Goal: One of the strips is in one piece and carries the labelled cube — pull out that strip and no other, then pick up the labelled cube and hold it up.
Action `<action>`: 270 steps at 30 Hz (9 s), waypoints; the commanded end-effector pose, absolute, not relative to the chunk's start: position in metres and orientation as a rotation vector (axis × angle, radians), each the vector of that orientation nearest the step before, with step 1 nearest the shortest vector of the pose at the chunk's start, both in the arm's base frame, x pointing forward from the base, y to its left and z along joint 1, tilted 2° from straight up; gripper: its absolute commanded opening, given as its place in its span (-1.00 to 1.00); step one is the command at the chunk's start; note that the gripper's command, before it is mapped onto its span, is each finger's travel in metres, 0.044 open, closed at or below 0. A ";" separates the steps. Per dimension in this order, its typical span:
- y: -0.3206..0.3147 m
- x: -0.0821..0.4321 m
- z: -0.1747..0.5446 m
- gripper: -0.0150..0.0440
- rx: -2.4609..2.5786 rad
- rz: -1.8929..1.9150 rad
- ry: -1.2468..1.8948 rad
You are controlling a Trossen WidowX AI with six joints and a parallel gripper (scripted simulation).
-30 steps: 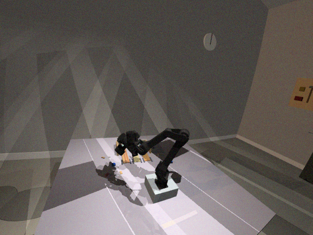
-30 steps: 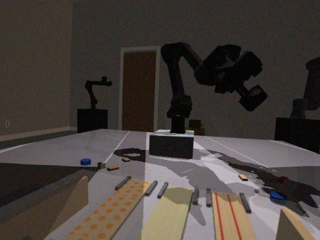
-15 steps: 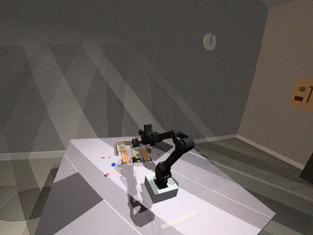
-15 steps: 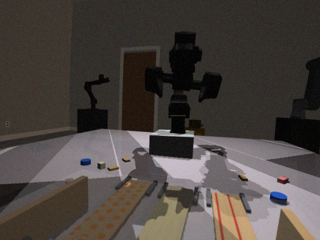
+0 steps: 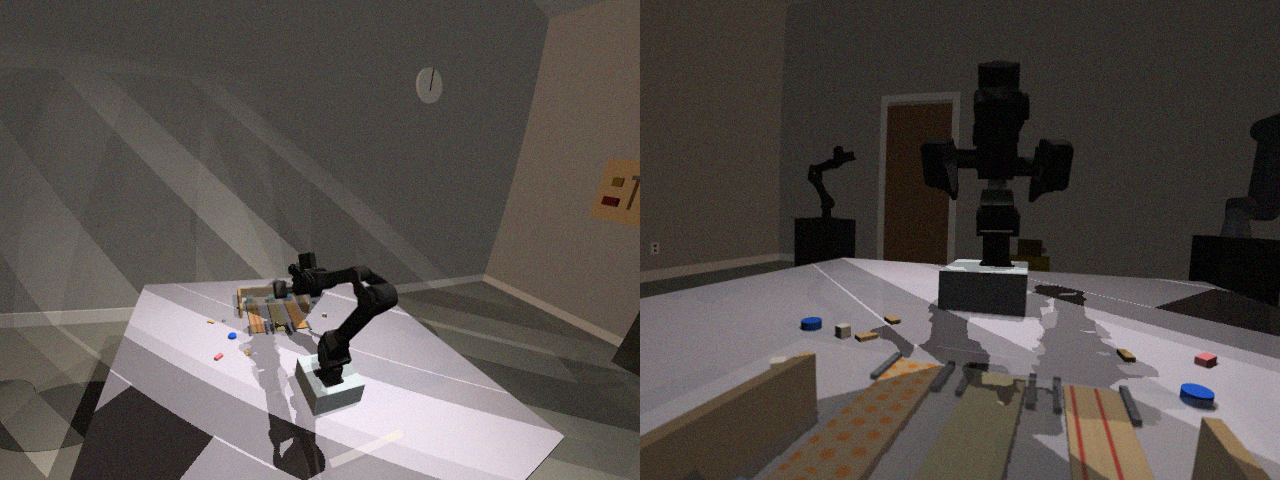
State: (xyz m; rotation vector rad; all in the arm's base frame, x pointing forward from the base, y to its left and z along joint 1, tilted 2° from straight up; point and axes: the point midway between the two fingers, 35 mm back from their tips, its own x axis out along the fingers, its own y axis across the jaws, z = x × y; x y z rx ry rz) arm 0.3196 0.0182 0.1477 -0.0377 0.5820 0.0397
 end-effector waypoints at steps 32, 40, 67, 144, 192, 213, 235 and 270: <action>0.038 0.385 0.042 -0.49 0.080 -0.116 1.530; 0.037 0.386 0.039 -0.49 0.080 -0.116 1.530; 0.033 0.388 -0.006 -0.49 0.080 -0.116 1.530; 0.031 0.388 -0.029 -0.49 0.080 -0.116 1.530; 0.031 0.391 -0.034 -0.49 0.080 -0.116 1.530; 0.035 0.362 -0.036 -0.49 0.080 -0.116 1.532; 0.038 0.329 -0.039 -0.49 0.080 -0.116 1.535; 0.042 0.278 -0.041 -0.49 0.080 -0.116 1.539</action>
